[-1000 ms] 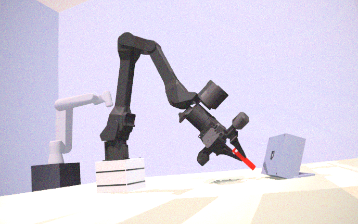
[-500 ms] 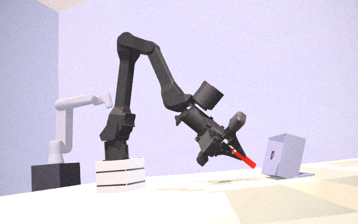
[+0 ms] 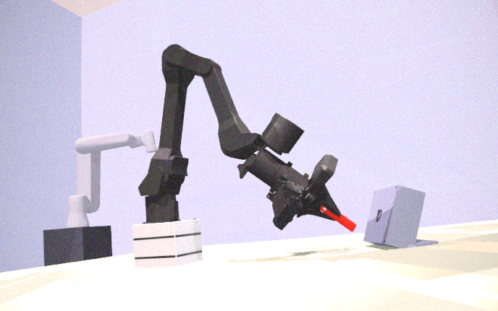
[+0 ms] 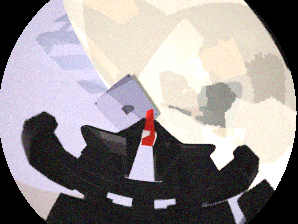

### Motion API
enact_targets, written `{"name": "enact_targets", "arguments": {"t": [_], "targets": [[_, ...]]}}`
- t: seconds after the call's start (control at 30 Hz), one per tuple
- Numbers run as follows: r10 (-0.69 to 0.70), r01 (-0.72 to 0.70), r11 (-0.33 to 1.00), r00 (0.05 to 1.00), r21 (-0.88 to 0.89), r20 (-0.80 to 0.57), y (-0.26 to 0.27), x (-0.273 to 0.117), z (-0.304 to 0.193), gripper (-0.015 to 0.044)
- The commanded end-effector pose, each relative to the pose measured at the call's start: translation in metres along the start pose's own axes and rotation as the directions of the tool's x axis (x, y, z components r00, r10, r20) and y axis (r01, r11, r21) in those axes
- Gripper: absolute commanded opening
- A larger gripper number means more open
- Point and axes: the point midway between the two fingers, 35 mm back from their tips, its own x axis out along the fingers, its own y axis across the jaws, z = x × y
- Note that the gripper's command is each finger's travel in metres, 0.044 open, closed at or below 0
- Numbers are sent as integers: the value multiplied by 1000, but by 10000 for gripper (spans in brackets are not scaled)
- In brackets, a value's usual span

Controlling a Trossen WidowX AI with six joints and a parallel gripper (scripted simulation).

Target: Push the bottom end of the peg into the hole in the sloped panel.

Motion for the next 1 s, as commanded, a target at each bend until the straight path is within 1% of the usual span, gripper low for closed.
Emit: {"name": "enact_targets", "arguments": {"t": [0.0,0.97], "targets": [[10,-9,998,1000,55,-11,-3,-3,3,0],[116,-86,939,991,333,-71,2,-19,11,0]]}}
